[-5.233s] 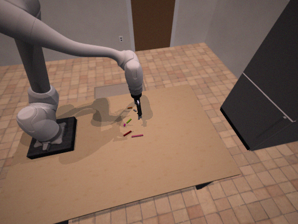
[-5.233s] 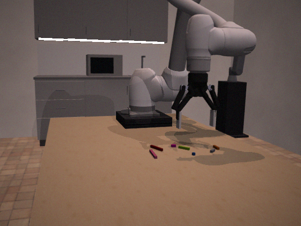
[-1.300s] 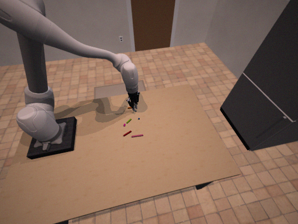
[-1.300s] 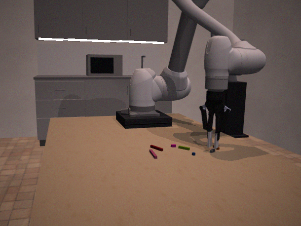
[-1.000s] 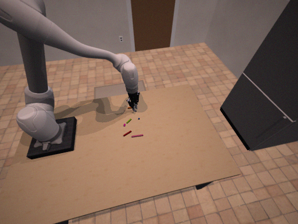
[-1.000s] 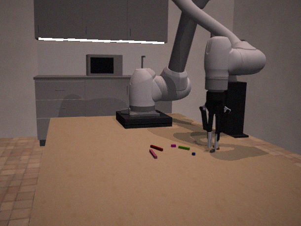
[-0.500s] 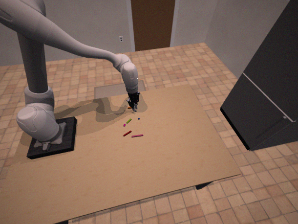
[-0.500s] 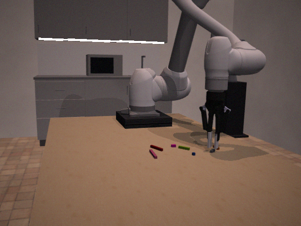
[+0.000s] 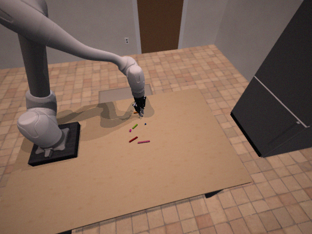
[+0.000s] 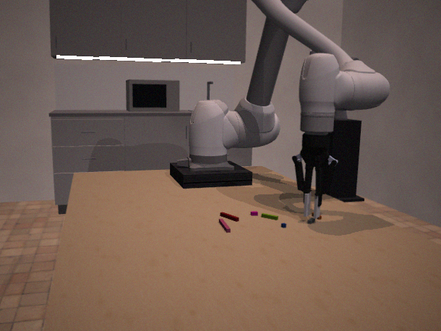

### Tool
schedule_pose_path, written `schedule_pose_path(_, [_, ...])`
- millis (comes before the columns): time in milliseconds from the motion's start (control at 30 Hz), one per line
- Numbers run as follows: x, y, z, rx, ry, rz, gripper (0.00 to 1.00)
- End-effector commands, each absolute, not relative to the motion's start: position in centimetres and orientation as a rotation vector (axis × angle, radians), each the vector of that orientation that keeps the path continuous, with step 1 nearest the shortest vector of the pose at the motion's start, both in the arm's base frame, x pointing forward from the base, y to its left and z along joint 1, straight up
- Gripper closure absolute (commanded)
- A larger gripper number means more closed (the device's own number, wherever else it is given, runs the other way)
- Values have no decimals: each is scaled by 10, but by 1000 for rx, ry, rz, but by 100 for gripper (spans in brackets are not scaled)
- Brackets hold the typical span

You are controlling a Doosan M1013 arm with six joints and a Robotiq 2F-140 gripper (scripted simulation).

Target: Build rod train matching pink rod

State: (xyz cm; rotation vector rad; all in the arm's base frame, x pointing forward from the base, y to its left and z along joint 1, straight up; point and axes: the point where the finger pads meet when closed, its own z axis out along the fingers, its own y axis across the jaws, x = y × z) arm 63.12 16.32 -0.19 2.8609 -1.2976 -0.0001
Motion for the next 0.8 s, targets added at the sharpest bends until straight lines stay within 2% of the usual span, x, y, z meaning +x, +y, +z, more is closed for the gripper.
schedule_pose_path(0, [631,163,-2,2861,-1298,0,85])
schedule_pose_path(767, [631,163,-11,2861,-1298,0,85])
